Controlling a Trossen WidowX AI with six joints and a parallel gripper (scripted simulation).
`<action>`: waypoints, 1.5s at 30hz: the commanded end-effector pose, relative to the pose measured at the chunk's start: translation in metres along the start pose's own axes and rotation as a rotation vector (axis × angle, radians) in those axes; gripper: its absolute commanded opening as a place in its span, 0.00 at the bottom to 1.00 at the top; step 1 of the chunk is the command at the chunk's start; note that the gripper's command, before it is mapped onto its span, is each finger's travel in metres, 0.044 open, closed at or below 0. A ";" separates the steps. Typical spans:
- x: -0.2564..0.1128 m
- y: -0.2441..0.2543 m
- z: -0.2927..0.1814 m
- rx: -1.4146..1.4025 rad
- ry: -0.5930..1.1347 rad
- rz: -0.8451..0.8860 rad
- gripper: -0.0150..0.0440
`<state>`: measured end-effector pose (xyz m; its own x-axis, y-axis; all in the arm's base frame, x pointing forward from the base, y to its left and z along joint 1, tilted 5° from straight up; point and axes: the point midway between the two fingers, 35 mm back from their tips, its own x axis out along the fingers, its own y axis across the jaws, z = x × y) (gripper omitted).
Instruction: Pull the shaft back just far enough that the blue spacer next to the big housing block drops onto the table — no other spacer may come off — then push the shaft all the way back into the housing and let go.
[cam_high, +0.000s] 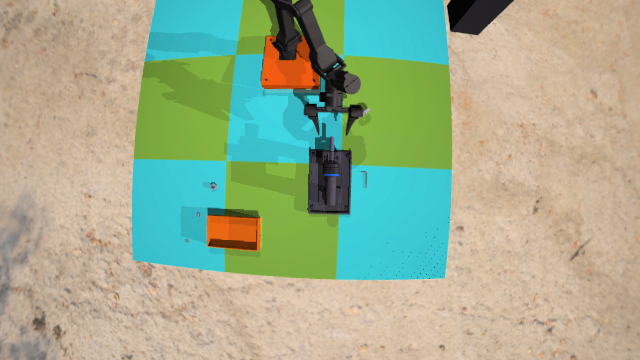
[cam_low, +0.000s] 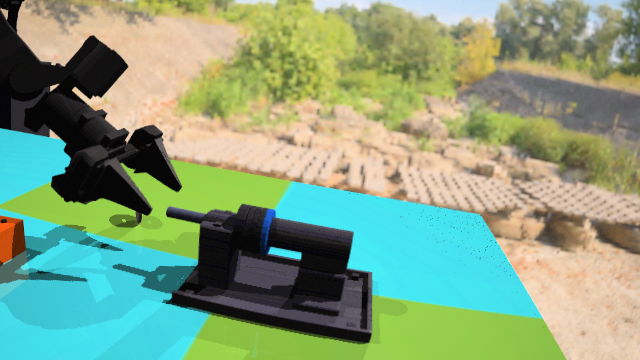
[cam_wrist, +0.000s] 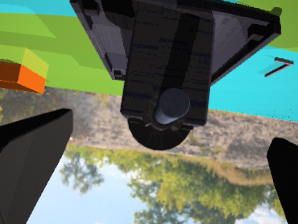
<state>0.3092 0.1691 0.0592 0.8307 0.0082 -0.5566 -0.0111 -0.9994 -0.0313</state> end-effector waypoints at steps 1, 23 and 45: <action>0.002 0.001 0.001 0.002 -0.002 0.005 1.00; 0.037 0.002 0.002 0.002 0.000 0.005 1.00; 0.042 0.003 0.002 0.002 0.001 0.005 1.00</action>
<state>0.3422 0.1658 0.0342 0.8314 -0.0005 -0.5556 -0.0218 -0.9993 -0.0317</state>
